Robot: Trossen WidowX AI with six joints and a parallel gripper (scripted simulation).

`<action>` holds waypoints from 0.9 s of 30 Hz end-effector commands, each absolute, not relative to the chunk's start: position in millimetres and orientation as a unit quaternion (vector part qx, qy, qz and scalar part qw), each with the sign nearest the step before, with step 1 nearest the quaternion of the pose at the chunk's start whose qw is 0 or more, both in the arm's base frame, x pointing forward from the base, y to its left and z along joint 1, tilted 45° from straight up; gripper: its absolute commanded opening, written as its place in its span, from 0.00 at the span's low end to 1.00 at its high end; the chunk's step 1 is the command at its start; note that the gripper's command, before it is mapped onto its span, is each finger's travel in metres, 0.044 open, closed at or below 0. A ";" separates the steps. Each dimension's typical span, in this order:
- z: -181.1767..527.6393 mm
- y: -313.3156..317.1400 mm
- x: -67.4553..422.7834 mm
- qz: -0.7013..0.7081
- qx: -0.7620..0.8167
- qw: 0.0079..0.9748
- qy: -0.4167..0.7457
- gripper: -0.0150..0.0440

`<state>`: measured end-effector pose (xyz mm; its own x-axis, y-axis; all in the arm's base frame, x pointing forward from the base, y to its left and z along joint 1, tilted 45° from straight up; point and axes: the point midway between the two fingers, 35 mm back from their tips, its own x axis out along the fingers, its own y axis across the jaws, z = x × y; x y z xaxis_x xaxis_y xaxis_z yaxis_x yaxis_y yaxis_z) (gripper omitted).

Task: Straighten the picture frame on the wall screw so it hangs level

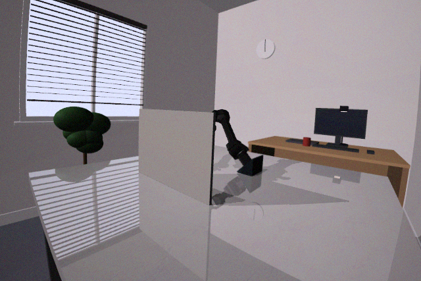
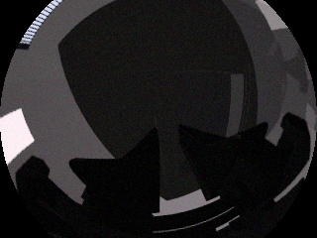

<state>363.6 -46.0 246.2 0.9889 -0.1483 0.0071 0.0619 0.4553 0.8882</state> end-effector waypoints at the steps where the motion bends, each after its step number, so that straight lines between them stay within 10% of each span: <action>1: 250.5 -43.9 364.1 -0.058 0.520 0.851 -0.044 0.25; 27: 257.1 -40.6 364.5 -0.058 0.520 0.851 -0.044 0.25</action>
<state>364.0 -43.3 249.1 0.9883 -0.1522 -0.0055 0.0748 0.4539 0.8879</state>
